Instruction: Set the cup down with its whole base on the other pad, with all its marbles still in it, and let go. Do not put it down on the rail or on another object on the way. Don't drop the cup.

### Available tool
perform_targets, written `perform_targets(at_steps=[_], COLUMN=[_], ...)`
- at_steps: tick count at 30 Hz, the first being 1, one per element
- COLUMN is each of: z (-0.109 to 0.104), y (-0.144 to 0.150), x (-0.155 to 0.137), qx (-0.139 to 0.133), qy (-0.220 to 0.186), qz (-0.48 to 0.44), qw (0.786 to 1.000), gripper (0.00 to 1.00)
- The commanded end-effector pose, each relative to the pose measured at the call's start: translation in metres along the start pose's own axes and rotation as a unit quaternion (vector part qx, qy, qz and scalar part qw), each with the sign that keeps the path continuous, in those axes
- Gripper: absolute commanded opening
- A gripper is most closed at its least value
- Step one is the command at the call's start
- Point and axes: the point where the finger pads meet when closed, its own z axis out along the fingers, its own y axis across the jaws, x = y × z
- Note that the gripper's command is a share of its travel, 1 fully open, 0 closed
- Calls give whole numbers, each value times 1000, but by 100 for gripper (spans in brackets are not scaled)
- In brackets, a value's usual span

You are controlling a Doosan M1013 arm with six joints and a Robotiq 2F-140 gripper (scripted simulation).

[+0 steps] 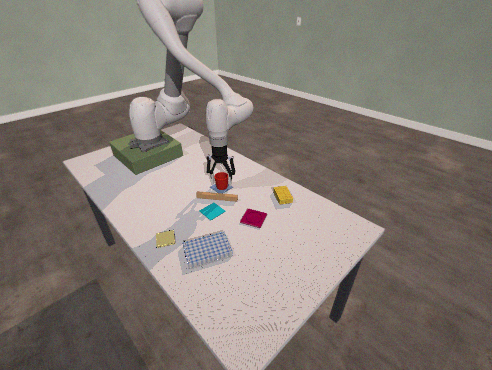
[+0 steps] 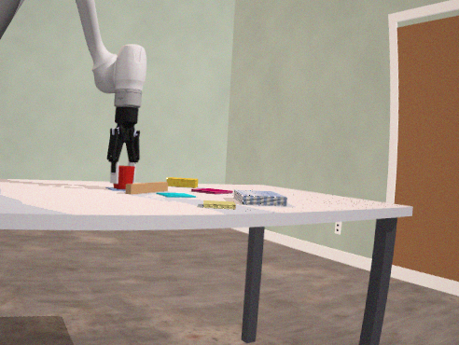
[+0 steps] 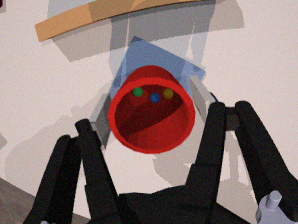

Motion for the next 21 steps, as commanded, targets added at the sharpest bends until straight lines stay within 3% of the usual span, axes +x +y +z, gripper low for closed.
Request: perform_targets(at_steps=[1,21], z=[4,8], y=[0,0], x=[0,0], qx=[0,0], qy=[0,0], qz=[0,0], qw=[1000,1000], gripper=[59,58])
